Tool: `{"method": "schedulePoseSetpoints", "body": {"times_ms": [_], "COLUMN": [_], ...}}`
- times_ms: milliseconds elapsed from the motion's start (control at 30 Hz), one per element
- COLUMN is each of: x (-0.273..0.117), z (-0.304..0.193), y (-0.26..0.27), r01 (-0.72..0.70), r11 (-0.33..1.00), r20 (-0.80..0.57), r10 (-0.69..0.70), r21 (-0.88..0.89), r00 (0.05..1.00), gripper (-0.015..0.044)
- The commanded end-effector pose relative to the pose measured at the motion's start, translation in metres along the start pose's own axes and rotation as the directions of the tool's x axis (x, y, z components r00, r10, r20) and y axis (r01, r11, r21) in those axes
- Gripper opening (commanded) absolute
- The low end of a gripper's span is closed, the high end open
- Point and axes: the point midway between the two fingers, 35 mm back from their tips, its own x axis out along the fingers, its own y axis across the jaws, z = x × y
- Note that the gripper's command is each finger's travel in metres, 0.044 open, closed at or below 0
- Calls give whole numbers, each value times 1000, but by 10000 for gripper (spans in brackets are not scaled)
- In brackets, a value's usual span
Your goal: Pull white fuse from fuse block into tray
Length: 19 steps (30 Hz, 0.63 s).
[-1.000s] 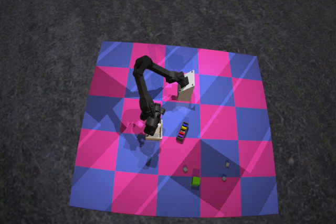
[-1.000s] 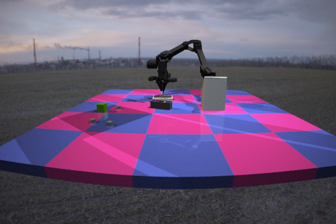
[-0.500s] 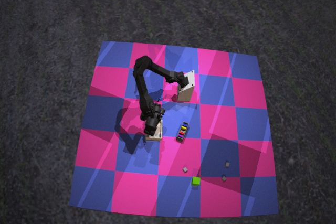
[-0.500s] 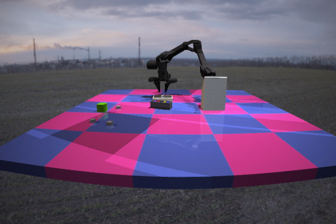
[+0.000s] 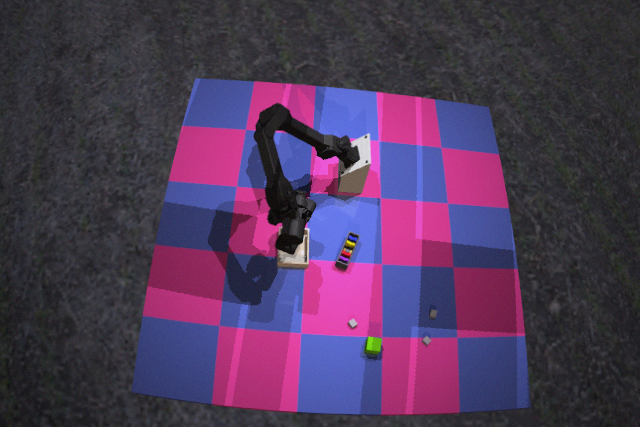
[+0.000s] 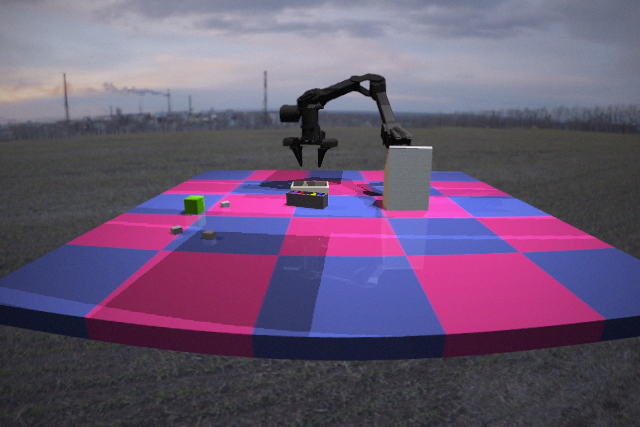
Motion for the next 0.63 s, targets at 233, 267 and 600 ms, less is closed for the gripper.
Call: {"method": "schedulePoseSetpoints", "body": {"times_ms": [233, 267, 600], "x": [0, 0, 0], "z": [0, 0, 0], "y": [0, 0, 0], "r01": [0, 0, 0], "r11": [1000, 1000, 1000], "r20": [0, 0, 0], "r10": [0, 0, 0], "r21": [0, 0, 0], "r00": [1000, 1000, 1000], "gripper": [330, 330, 330]}}
